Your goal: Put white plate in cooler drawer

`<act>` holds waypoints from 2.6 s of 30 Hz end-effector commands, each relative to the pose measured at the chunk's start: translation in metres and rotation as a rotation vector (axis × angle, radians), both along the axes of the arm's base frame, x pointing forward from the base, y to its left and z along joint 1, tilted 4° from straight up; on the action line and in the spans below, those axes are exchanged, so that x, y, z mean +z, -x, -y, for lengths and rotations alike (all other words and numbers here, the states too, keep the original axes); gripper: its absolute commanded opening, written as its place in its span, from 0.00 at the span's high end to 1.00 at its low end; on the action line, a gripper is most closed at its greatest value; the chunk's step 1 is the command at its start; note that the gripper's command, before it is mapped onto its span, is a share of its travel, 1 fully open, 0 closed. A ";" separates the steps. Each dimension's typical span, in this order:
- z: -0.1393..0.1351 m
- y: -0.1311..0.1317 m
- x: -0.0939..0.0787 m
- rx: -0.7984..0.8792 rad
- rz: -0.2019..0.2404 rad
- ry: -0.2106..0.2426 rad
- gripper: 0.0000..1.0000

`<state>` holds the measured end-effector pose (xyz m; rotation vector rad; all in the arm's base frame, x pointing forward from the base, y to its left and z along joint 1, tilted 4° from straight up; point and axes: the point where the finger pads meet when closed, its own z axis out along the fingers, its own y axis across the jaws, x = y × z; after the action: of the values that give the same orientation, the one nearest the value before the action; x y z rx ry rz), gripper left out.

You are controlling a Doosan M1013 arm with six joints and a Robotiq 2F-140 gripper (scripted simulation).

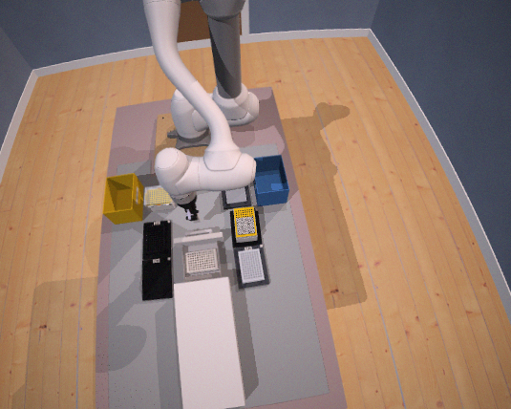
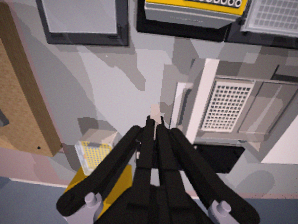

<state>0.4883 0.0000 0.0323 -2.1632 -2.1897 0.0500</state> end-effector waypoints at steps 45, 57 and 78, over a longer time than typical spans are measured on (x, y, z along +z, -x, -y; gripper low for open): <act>-0.001 0.003 -0.049 0.000 0.000 0.000 1.00; -0.001 0.003 -0.049 0.000 0.000 0.000 1.00; -0.001 0.003 -0.049 0.000 0.000 0.000 1.00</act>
<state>0.4850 0.0010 -0.0169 -2.1632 -2.1897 0.0500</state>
